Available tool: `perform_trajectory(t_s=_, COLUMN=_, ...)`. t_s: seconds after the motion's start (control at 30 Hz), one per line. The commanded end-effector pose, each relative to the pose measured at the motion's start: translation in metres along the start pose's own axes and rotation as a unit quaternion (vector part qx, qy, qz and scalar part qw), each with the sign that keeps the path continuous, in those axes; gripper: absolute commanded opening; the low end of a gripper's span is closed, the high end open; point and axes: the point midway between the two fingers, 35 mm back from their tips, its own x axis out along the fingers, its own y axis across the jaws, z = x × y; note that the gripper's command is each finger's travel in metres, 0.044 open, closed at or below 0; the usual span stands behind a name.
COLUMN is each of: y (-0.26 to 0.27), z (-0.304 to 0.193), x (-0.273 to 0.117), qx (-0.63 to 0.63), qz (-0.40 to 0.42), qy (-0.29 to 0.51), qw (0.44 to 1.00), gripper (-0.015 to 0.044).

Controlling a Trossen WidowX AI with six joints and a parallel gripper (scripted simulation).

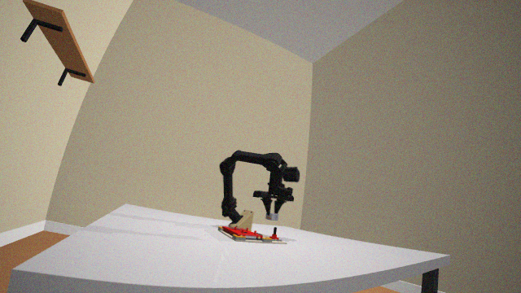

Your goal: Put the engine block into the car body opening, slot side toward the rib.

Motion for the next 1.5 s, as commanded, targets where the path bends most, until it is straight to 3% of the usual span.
perform_trajectory(t_s=0.0, y=-0.013, z=0.0, x=0.001, qx=0.001, qz=0.001, qy=-0.005, qw=1.0, gripper=0.0)
perform_trajectory(t_s=1.2, y=-0.115, z=-0.018, x=0.042, qx=0.025, qz=-0.017, qy=-0.001, qw=1.0, gripper=0.0)
perform_trajectory(t_s=1.4, y=-0.115, z=-0.018, x=0.042, qx=0.023, qz=-0.017, qy=-0.001, qw=1.0, gripper=0.0157)
perform_trajectory(t_s=1.47, y=-0.115, z=-0.018, x=0.042, qx=0.022, qz=-0.017, qy=-0.001, qw=1.0, gripper=0.016)
